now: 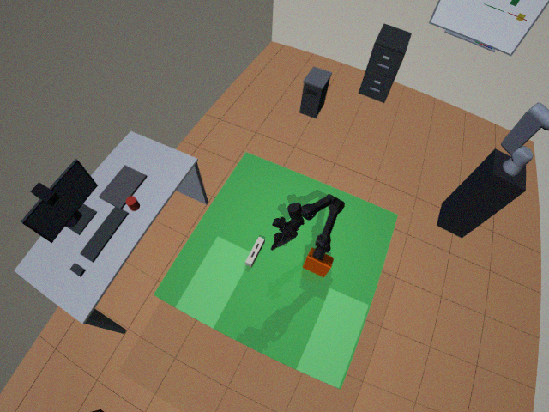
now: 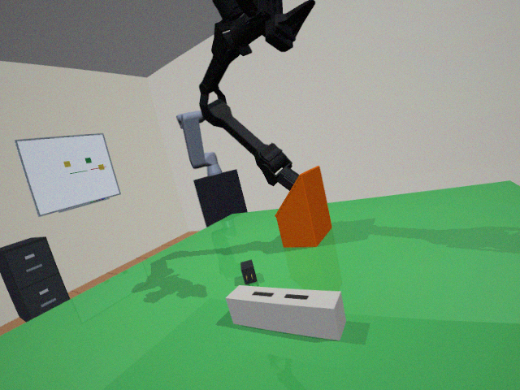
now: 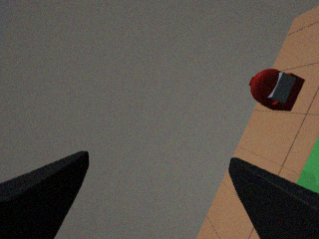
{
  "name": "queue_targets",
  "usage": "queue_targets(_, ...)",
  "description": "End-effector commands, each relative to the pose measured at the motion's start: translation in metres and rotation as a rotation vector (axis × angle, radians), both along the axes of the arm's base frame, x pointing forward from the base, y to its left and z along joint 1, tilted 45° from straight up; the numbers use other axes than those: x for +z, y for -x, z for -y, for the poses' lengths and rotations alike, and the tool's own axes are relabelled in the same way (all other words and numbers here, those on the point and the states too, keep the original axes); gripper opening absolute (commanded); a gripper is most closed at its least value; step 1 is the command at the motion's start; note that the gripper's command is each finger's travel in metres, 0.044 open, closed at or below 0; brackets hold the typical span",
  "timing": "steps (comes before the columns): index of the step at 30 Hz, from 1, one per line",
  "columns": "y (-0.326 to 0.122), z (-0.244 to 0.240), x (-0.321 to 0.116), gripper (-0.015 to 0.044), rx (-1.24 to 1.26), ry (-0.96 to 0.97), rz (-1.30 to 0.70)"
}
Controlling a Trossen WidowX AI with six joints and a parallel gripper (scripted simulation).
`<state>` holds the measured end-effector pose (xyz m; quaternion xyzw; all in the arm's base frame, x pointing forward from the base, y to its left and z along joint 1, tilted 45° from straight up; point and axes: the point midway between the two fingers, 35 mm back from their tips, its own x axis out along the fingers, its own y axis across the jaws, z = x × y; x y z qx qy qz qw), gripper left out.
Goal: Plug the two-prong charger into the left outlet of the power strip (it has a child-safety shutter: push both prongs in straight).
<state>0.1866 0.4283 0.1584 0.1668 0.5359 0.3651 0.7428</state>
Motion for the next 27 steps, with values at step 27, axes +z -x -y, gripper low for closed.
queue_targets(27,-0.133,0.186,-0.105,0.0440,-0.160,0.660,0.267)
